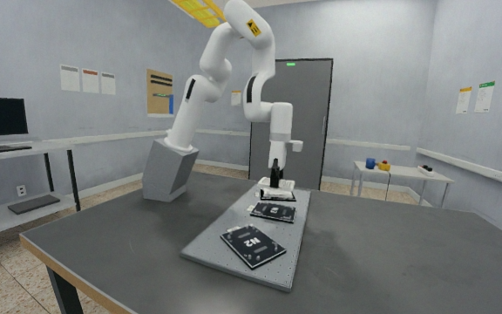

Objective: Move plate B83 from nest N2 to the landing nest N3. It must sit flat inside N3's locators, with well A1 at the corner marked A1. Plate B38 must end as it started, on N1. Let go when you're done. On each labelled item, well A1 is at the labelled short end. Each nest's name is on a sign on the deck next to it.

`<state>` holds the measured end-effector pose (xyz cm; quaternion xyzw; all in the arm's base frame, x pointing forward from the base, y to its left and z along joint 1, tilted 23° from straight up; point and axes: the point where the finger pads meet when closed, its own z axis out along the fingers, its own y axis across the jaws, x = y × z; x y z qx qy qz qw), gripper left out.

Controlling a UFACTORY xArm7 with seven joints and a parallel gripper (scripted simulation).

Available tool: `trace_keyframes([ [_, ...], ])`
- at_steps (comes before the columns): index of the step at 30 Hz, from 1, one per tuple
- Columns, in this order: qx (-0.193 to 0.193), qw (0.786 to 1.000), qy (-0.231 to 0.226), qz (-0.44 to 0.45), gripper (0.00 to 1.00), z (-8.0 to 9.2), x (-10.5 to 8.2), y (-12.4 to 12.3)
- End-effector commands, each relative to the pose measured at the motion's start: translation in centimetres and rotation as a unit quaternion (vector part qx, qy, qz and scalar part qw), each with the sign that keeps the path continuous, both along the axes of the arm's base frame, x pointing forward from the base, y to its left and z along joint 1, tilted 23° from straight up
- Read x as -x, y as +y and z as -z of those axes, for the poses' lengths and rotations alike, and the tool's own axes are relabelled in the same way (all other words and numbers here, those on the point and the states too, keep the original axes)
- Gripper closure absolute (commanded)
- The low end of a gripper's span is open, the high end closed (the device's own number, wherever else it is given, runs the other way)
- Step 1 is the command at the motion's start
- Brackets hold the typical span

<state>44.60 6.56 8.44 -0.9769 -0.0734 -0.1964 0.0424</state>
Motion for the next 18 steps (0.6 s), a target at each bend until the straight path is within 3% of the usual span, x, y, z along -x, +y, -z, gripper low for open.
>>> trace_keyframes([
  [1, 0.000, 1.000, -0.001, 0.000, 1.00, -0.1, -0.1, 0.0],
  [18, 0.001, 1.000, -0.001, 0.000, 1.00, 2.2, -1.0, 0.3],
])
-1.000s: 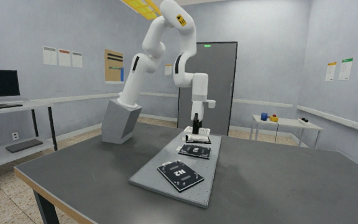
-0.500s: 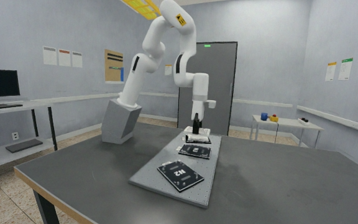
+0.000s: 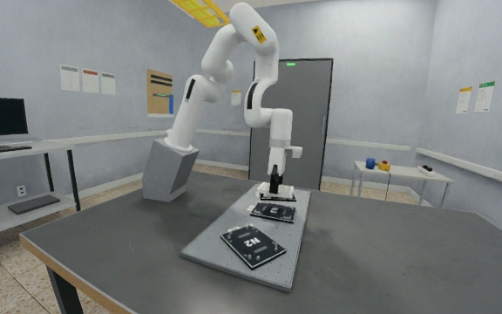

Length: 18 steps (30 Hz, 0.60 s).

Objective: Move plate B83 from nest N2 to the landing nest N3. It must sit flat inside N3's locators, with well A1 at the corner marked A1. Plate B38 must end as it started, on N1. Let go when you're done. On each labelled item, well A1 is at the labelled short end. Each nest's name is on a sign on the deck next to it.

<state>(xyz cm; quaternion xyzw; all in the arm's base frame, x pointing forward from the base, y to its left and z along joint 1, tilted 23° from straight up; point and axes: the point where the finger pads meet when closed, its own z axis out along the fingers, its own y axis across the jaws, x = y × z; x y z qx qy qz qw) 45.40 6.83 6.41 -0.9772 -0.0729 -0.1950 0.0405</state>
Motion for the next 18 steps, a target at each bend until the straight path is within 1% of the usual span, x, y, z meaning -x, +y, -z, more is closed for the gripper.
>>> trace_keyframes([
  [1, -0.001, 1.000, -0.003, 0.000, 1.00, 0.3, -0.3, 0.0],
  [15, -0.001, 1.000, -0.003, 0.000, 1.00, 2.4, -1.2, 0.3],
  [18, -0.001, 1.000, -0.003, 0.000, 1.00, 2.6, -1.2, 0.3],
])
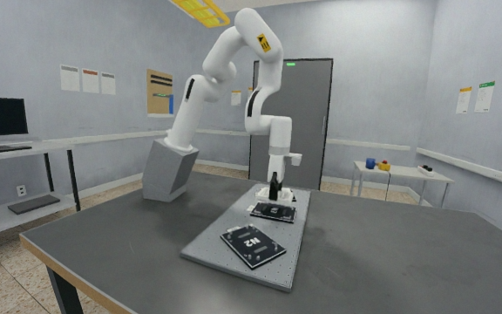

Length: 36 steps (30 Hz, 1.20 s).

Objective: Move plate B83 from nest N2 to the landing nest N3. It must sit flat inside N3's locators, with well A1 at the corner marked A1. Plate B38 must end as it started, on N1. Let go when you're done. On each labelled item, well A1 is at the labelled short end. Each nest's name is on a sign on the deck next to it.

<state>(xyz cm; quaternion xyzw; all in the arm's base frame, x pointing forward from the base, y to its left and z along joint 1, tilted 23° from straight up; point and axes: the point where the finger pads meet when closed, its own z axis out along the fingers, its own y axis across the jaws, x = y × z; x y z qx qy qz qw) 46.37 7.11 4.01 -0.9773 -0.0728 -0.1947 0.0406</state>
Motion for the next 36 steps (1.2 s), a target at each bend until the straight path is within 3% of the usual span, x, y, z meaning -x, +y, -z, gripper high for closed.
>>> trace_keyframes([
  [1, -0.001, 1.000, -0.003, 0.000, 1.00, 0.3, -0.3, 0.1],
  [23, -0.001, 1.000, -0.003, 0.000, 1.00, 3.4, -1.6, 0.4],
  [36, -0.001, 1.000, -0.003, 0.000, 1.00, 3.5, -1.6, 0.4],
])
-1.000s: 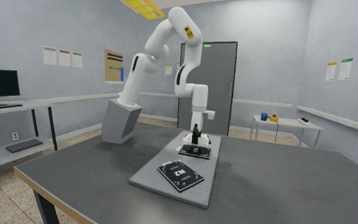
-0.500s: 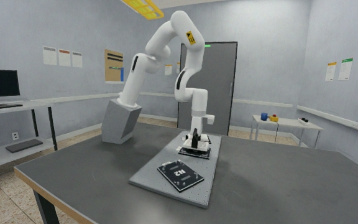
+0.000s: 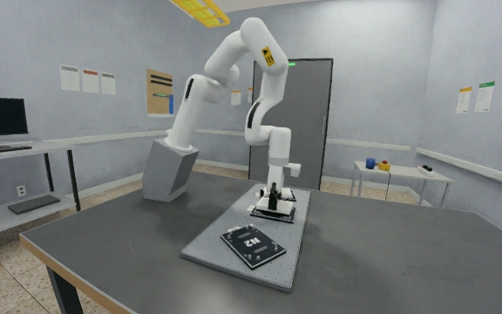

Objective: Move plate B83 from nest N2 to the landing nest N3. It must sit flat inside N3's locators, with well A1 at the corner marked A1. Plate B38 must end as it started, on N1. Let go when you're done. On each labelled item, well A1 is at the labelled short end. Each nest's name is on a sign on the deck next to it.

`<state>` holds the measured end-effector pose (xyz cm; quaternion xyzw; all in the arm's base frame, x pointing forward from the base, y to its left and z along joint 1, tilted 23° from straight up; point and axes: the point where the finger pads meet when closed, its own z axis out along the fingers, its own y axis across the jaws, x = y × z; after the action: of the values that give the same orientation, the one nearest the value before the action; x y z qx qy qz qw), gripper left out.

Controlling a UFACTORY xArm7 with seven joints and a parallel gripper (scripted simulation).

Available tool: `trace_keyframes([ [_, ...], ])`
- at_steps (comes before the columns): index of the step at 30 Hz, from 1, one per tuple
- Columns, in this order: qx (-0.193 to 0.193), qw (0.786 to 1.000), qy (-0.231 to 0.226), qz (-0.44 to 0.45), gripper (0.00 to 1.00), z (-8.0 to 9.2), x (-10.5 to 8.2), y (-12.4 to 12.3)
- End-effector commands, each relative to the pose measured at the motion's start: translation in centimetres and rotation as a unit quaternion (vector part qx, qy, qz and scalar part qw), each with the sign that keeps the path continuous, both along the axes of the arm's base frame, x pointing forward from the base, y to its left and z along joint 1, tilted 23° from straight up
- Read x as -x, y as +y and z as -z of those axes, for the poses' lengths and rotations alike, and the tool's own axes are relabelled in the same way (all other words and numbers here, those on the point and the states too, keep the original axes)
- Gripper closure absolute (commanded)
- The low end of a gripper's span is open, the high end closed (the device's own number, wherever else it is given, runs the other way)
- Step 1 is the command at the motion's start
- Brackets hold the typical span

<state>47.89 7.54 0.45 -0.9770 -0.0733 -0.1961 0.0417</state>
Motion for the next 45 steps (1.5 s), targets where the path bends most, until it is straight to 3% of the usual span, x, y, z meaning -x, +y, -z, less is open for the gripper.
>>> trace_keyframes([
  [1, 0.000, 1.000, -0.001, 0.000, 1.00, -0.1, -0.1, 0.0],
  [45, 0.000, 1.000, -0.001, 0.000, 1.00, 1.1, -0.6, 0.1],
])
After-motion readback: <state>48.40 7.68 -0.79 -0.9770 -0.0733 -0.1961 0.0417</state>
